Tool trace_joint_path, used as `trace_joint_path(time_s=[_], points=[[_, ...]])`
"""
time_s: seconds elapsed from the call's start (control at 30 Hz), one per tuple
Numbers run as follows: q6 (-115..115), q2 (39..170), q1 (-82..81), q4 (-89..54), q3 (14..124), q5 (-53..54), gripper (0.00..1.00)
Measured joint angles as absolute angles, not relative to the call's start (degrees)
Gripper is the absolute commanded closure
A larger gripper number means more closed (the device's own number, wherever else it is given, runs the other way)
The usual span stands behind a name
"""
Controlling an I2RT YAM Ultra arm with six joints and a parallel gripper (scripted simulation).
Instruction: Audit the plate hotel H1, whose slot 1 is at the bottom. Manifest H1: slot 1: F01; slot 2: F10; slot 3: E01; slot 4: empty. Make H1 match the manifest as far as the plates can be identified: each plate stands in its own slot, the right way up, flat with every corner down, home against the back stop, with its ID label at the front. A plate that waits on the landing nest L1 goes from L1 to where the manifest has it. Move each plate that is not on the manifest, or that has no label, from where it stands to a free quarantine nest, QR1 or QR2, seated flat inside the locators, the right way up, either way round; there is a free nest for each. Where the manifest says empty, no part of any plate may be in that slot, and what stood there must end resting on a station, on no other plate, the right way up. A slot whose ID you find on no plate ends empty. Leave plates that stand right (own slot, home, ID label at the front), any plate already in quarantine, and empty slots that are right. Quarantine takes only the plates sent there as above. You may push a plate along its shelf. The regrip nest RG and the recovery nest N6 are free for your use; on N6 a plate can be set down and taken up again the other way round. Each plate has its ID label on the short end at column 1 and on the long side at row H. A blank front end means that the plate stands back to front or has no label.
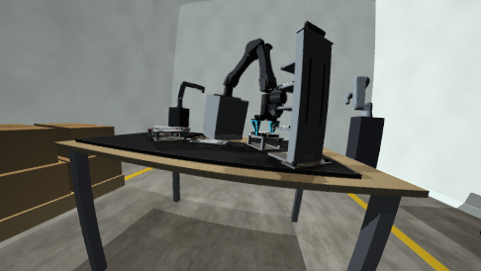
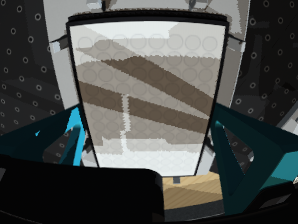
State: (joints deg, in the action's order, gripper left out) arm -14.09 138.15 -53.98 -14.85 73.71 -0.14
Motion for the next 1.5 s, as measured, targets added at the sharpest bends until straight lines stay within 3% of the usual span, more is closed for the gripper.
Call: trace_joint_path(time_s=[1.5], points=[[-14.09, 134.67, -53.98, -17.32, 72.36, -0.14, 0.14]])
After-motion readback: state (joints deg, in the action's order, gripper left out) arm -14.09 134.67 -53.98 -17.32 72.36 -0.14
